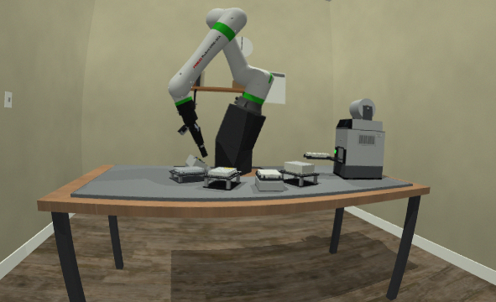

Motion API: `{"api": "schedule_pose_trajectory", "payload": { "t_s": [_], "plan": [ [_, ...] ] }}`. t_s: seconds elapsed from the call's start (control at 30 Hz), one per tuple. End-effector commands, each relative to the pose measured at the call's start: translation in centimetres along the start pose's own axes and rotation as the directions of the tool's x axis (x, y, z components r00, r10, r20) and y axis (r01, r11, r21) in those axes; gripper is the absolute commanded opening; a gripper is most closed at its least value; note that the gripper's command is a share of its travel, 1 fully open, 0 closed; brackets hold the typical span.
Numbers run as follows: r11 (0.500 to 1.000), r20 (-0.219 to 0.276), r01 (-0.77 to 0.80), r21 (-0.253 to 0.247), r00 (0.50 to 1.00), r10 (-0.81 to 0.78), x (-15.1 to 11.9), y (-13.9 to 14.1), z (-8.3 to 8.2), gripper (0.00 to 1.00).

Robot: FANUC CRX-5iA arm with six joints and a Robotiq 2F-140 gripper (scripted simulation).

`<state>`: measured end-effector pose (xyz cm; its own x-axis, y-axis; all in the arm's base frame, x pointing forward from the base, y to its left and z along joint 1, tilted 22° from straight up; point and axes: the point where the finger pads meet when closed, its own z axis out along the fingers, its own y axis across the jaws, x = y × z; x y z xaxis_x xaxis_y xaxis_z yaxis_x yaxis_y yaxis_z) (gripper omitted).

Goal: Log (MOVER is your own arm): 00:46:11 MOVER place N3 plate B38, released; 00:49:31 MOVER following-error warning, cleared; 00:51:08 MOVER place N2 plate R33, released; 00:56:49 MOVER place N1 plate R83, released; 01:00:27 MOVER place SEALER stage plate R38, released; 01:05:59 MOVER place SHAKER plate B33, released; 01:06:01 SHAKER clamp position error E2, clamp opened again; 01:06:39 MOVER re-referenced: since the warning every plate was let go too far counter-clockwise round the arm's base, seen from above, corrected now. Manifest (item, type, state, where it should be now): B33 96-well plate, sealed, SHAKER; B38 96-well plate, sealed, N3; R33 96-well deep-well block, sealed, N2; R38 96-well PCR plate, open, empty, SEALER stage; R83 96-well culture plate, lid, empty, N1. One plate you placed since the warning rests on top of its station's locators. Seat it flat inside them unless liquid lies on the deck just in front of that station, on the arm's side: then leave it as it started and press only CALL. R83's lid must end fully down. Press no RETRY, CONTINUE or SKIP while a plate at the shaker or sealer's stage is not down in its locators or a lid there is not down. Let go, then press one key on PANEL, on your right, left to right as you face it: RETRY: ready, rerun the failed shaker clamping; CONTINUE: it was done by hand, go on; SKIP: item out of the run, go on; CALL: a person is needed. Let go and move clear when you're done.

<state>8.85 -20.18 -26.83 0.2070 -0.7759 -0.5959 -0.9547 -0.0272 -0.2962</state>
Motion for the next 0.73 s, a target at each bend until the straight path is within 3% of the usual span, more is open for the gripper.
{"api": "schedule_pose_trajectory", "payload": {
  "t_s": [0.0, 0.7],
  "plan": [
    [1.0, -0.001, 0.0, 0.0, 1.0, 0.0, 0.2, 0.0, 0.1, 0.1],
    [1.0, -0.001, 0.0, 0.0, 1.0, 0.0, 1.3, 0.1, 0.8, 0.1]
  ]
}}
